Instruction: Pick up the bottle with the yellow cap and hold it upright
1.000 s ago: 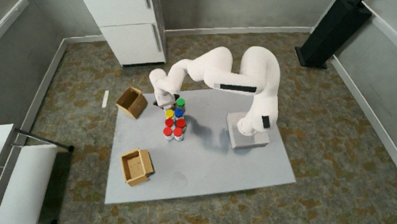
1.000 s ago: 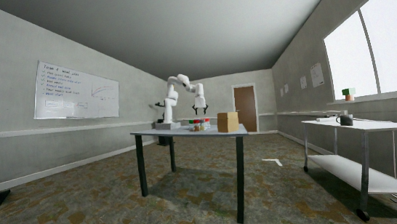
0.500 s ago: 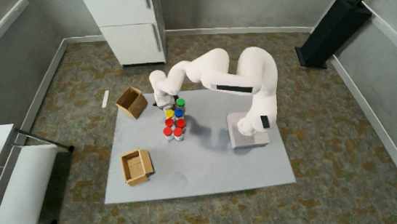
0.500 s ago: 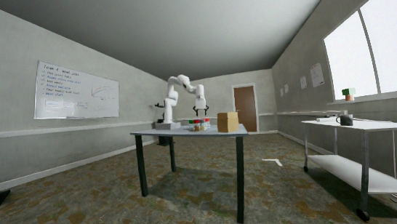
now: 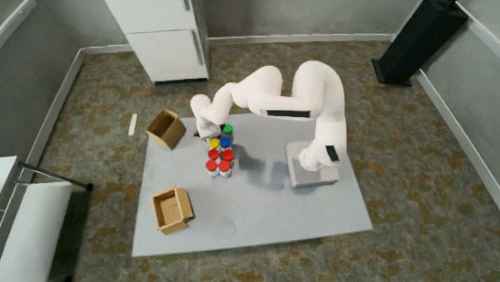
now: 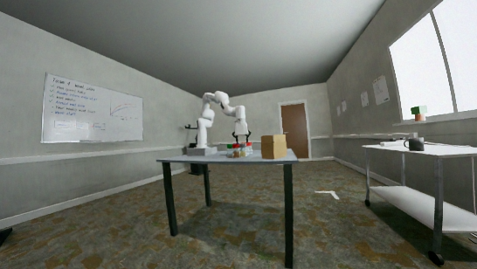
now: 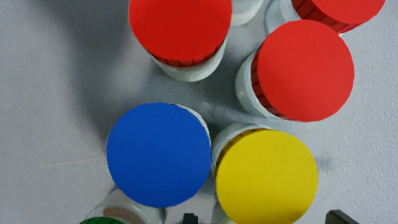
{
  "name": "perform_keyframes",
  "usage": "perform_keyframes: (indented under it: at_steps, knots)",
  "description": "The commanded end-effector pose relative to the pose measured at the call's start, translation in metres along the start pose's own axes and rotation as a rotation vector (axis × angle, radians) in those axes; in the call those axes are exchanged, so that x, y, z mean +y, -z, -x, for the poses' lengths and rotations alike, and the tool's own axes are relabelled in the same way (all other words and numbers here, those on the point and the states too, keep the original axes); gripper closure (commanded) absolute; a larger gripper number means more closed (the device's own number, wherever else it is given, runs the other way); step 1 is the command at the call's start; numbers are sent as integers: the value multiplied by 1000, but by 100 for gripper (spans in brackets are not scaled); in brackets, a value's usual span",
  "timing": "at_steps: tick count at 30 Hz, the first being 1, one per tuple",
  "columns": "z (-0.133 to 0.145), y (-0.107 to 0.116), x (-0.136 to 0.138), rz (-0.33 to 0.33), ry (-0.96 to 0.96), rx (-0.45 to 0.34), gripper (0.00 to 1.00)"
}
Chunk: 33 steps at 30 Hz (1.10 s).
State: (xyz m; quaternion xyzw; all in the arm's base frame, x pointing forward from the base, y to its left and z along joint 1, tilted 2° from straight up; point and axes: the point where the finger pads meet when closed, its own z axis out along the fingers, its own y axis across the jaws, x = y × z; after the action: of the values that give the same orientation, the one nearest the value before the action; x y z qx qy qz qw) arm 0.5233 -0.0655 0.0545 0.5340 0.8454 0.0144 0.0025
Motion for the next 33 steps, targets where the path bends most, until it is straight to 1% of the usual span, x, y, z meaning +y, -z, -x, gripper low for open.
perform_keyframes:
  at_steps: [1,7,16,23,24,33]
  knots:
    - [2,-17,3,6,0,-4,21]
    - [1,-17,1,3,0,-2,21]
    - [3,-60,5,9,0,-6,21]
    - [3,-60,5,9,0,-6,21]
    - [0,-56,3,5,0,-3,21]
    - [-13,-57,3,6,0,-4,21]
